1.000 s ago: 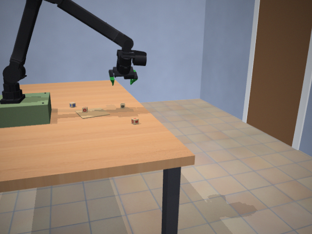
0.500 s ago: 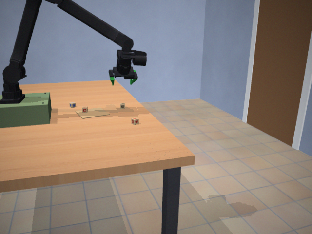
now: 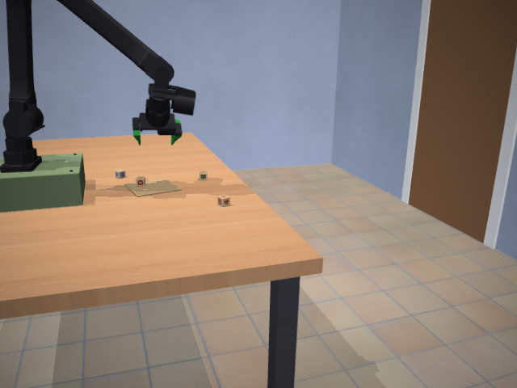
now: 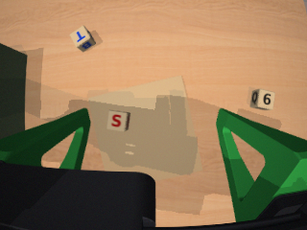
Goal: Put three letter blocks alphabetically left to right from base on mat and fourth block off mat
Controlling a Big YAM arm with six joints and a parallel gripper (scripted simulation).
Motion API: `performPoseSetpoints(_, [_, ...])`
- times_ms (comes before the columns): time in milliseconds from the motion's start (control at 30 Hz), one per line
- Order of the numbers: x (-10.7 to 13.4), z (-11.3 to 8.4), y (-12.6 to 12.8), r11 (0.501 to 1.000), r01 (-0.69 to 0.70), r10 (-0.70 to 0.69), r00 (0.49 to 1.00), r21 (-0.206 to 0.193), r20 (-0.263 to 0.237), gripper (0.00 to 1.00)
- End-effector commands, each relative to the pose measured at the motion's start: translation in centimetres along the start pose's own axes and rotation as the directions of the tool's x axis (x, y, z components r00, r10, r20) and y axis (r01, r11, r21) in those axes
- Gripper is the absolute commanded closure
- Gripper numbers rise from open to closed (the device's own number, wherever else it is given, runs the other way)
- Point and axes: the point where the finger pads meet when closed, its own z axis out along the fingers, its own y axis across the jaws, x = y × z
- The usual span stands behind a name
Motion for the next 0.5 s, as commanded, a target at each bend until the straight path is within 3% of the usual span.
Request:
performPoseSetpoints(0, [-0.1, -1.9, 3.4, 0.995, 0.066, -0.066, 0.998, 0.068, -0.009, 0.0])
performPoseSetpoints(133, [-0.2, -1.6, 4.8, 0.995, 0.072, -0.072, 0.997, 0.063, -0.008, 0.0])
performPoseSetpoints(167, [-0.6, -1.9, 3.2, 0.993, 0.095, -0.095, 0.995, 0.07, -0.013, 0.0])
performPoseSetpoints(267, [-0.5, -1.8, 3.0, 0.993, 0.093, -0.092, 0.996, 0.067, -0.012, 0.0])
performPoseSetpoints(300, [0.2, -0.6, 5.1, 0.998, 0.06, -0.06, 0.998, 0.033, 0.001, 0.0])
performPoseSetpoints(467, [-0.3, -1.6, 4.3, 0.995, 0.081, -0.081, 0.997, 0.063, -0.01, 0.0])
